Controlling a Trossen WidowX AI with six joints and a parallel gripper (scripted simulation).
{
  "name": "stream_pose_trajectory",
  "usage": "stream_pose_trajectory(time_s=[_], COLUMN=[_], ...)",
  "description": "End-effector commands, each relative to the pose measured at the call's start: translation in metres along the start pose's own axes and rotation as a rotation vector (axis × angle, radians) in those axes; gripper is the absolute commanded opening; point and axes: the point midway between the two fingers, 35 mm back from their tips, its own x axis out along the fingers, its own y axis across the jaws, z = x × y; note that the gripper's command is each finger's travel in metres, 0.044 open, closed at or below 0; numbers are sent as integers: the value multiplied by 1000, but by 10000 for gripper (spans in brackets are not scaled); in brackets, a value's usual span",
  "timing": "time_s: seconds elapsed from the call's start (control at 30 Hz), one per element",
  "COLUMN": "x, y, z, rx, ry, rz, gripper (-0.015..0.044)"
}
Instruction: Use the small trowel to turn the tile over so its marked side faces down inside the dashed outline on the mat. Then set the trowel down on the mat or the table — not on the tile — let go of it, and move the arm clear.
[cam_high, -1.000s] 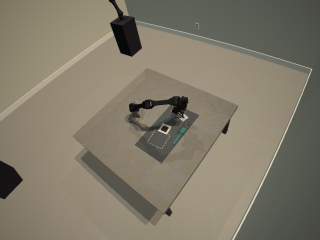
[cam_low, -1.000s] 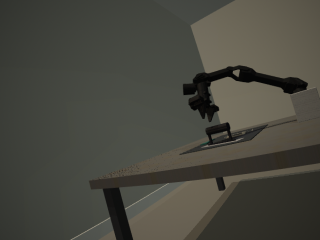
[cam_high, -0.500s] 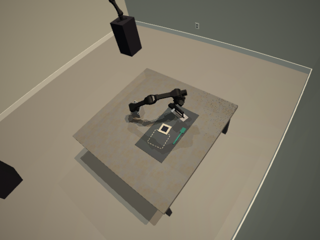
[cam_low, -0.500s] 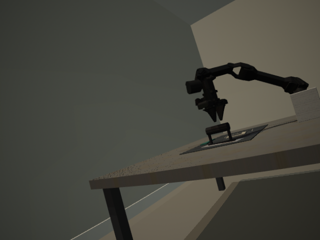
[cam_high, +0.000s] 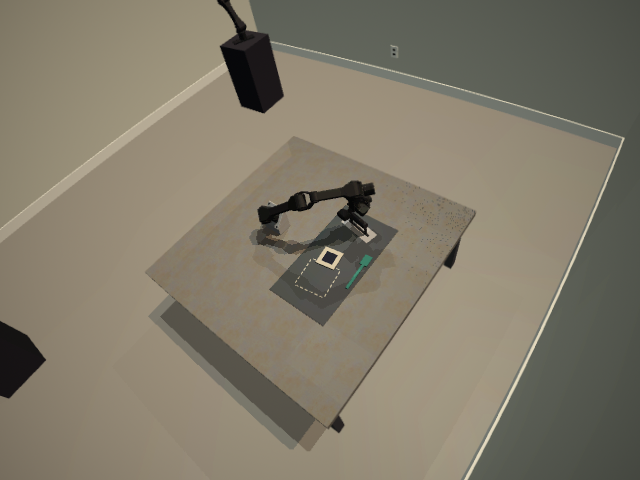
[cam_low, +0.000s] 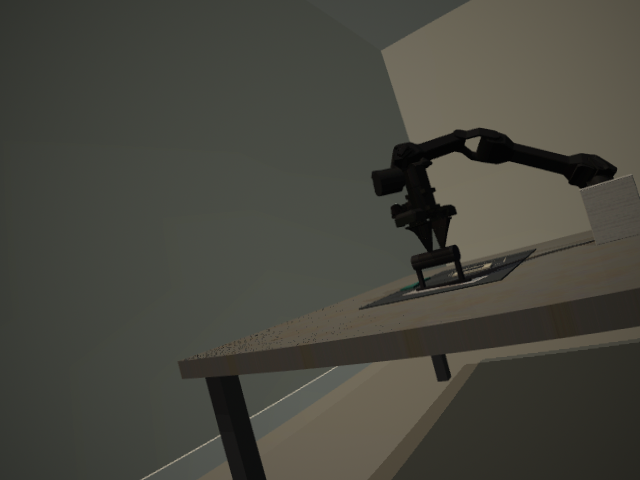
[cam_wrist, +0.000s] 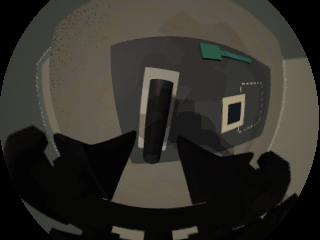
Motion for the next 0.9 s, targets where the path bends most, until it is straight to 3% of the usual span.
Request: stream_pose_trajectory(time_s=[0.0, 0.43, 0.53, 0.87], x=[6, 25, 25, 25], y=[0, 0, 0, 0], z=[0, 1, 1, 1], rx=[-2, 7, 7, 7], ry=[-2, -2, -2, -2], rz=[-3, -3, -3, -3], gripper=[270, 270, 191, 130])
